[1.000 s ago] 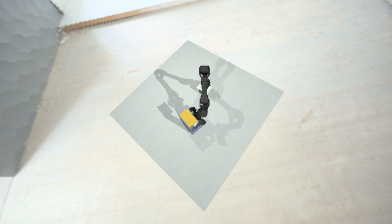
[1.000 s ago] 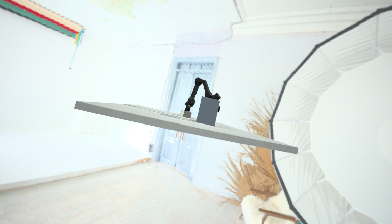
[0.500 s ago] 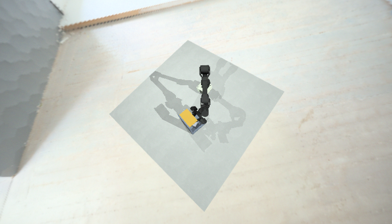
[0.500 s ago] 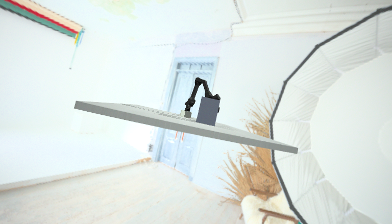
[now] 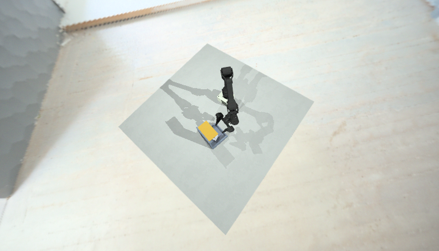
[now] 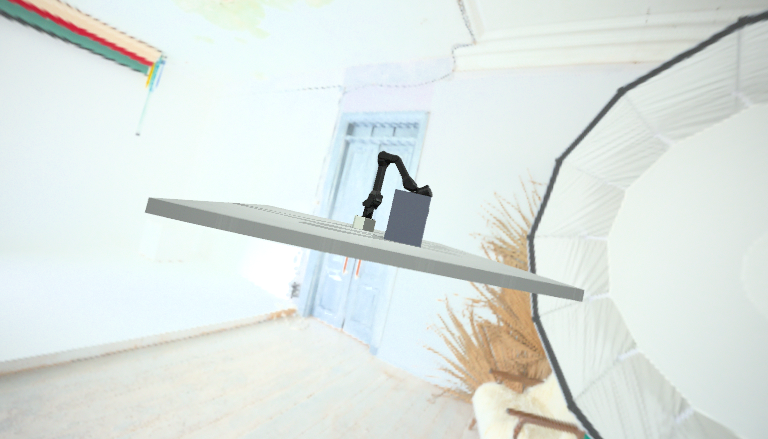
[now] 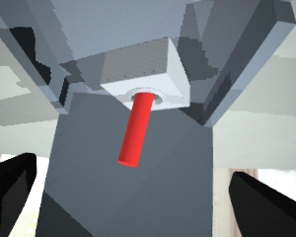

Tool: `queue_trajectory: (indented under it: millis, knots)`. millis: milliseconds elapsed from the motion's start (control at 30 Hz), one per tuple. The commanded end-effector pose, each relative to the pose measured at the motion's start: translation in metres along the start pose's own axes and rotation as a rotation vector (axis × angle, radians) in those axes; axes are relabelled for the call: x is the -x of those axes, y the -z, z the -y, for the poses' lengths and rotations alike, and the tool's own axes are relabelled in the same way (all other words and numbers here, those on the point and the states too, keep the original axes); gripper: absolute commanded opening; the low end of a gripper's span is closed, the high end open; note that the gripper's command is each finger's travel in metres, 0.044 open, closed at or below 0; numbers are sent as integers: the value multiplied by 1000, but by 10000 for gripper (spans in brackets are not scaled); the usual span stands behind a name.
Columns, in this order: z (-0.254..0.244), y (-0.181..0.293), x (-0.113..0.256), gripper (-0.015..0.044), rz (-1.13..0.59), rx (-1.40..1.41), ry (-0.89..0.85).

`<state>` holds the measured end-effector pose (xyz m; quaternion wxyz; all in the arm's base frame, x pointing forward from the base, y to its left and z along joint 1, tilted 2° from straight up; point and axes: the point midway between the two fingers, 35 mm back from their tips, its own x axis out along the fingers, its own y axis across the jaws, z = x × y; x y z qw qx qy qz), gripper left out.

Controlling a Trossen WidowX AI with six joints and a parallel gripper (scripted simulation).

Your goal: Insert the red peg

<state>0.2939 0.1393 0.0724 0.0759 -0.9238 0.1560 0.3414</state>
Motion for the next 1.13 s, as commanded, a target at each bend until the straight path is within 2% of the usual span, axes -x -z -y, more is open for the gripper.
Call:
queue_trajectory:
  millis: [0, 233, 1100]
  knots:
    - [1, 3, 20, 440, -9, -13, 10]
    - [-5, 2, 52, 440, -14, -11, 11]
    - [-6, 2, 53, 440, -14, -11, 11]
